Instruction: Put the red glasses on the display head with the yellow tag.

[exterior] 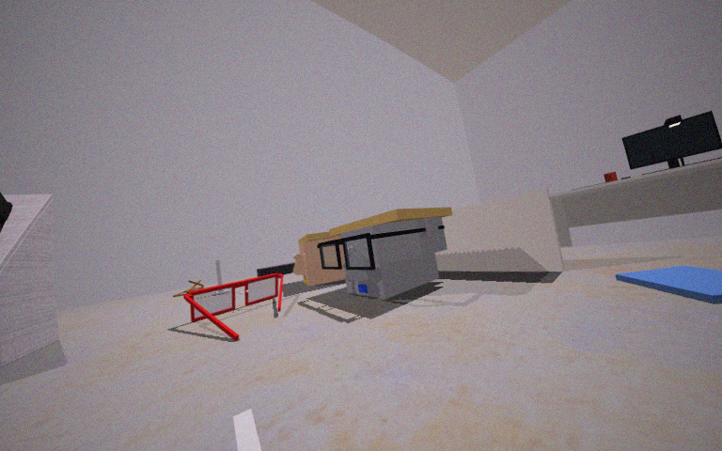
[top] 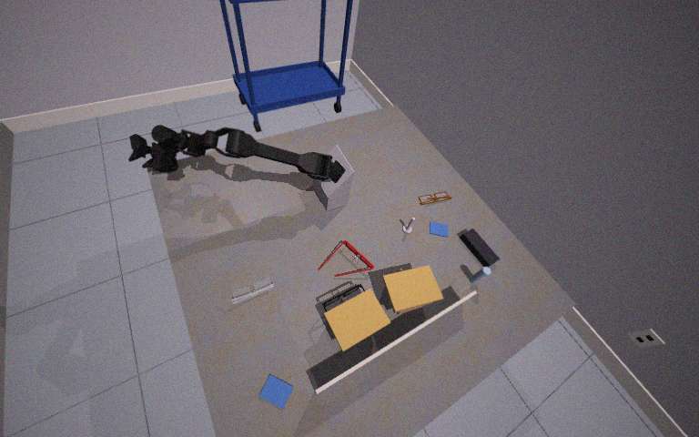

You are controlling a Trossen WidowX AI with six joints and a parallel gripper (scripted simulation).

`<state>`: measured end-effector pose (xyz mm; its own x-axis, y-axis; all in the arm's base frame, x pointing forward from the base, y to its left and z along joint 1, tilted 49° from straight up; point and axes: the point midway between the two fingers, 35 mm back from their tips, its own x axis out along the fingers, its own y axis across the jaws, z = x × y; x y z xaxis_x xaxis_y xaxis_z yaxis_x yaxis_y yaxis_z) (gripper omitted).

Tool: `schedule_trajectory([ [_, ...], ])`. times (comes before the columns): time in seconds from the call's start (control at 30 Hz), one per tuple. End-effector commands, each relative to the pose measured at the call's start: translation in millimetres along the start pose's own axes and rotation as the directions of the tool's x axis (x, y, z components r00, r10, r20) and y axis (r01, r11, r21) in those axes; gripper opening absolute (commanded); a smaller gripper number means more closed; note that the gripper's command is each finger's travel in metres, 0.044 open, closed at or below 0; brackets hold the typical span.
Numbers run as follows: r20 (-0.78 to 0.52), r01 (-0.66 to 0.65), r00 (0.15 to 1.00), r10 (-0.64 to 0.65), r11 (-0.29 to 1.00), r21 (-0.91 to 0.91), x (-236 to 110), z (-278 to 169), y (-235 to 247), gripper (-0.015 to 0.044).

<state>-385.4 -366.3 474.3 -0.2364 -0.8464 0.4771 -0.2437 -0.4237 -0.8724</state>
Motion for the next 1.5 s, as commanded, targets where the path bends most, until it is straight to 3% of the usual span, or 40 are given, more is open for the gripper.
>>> schedule_trajectory([
  [0.0, 0.074, -0.005, 0.997, -0.002, 0.996, 0.09, 21.6, 54.8, 3.0, 0.02],
  [0.27, 0.235, -0.046, 0.972, -0.01, 0.972, 0.231, 45.2, 174.1, 0.2, 0.02],
  [0.53, 0.392, -0.12, 0.919, -0.028, 0.93, 0.347, 42.6, 291.3, -13.9, 0.02],
  [0.83, 0.494, -0.296, 0.869, 0.011, 0.813, 0.502, 23.2, 376.8, -19.0, 0.02],
  [1.03, 0.533, -0.382, 0.845, 0.033, 0.735, 0.56, 10.7, 409.1, -17.9, 0.02],
  [1.3, 0.638, -0.572, 0.763, 0.102, 0.568, 0.592, -26.5, 491.5, -4.7, 0.02],
  [1.4, 0.634, -0.602, 0.763, 0.123, 0.494, 0.628, -32.2, 491.6, -8.4, 0.02],
  [1.47, 0.663, -0.649, 0.734, 0.148, 0.441, 0.62, -45.8, 514.4, -4.3, 0.02],
])
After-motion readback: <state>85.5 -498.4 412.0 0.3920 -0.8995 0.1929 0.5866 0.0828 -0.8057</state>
